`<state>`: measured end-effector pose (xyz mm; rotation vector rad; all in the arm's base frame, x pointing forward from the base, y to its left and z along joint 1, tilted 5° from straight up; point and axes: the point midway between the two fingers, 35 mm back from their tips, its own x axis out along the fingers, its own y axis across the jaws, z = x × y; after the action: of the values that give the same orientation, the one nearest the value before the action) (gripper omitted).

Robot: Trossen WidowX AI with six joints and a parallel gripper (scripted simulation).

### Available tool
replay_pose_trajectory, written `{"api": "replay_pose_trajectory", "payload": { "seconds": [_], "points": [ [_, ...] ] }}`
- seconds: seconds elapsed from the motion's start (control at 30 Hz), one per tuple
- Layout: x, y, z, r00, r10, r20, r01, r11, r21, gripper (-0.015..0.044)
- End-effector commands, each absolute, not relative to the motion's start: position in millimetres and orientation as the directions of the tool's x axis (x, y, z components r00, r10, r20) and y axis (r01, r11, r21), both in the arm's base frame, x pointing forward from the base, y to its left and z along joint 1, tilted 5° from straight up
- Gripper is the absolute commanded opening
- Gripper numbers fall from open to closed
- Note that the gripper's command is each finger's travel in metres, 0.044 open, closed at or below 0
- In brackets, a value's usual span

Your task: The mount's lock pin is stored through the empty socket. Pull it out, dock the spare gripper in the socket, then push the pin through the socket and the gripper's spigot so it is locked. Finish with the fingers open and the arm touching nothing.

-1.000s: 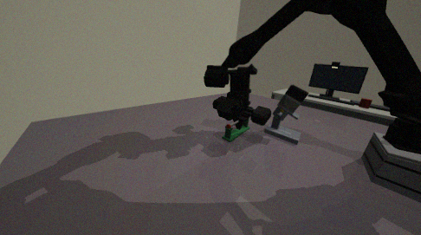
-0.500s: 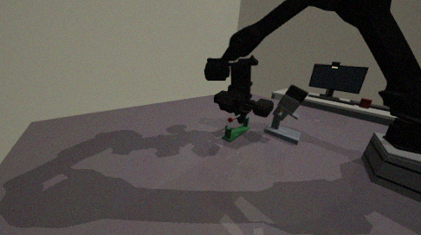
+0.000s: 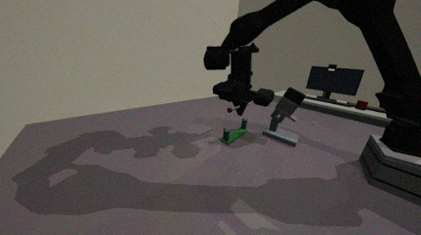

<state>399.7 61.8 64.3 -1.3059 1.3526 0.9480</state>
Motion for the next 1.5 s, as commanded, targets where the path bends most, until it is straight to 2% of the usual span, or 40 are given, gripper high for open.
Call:
{"api": "replay_pose_trajectory", "payload": {
  "seconds": [0.0,0.23,1.47],
  "points": [
    [400,62,65,0.073,-0.214,-0.974,-0.989,0.113,-0.098,0.0000],
    [396,62,65,0.071,-0.214,-0.974,-0.989,0.113,-0.097,0.0000],
    [296,68,74,0.066,-0.210,-0.975,-0.990,0.107,-0.090,0.0000]
  ]
}}
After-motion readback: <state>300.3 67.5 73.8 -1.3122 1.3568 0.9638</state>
